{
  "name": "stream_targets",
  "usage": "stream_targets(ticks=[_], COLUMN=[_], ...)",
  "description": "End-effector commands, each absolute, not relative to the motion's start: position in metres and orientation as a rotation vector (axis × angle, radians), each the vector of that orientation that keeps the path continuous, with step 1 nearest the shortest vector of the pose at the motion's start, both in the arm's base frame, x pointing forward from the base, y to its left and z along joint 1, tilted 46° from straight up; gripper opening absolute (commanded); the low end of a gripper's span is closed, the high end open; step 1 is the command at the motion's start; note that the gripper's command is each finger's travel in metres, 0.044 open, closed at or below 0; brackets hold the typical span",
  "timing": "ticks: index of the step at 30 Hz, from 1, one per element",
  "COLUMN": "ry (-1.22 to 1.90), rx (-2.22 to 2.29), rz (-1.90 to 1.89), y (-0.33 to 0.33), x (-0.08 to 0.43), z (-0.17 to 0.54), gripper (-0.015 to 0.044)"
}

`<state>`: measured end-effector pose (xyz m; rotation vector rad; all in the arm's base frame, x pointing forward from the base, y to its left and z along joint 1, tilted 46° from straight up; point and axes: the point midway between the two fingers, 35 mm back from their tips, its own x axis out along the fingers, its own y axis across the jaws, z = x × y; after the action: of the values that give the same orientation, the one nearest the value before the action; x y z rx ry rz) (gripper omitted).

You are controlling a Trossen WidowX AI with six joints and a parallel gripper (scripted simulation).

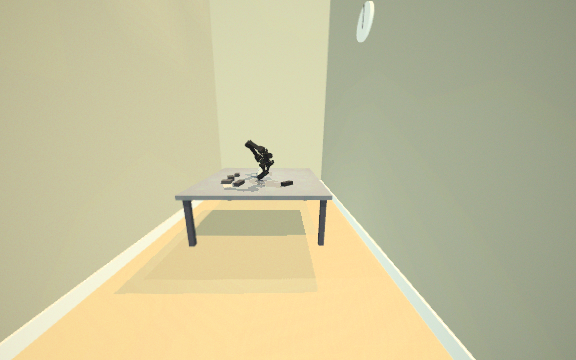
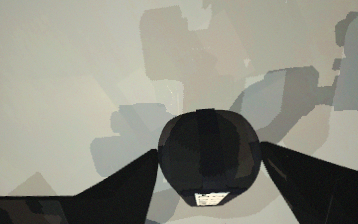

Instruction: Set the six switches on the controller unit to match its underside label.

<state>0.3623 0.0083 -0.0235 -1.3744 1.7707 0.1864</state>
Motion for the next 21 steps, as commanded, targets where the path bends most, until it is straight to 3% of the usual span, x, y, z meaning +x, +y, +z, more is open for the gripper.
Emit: stream_targets(ticks=[1,21], ry=[1.768,1.769], rx=[-1.376,-1.376], rz=[0.184,0.184], y=[0.009,0.006], x=[0.360,0.353], z=[-0.018,-0.004], gripper=[0.0336,0.0336])
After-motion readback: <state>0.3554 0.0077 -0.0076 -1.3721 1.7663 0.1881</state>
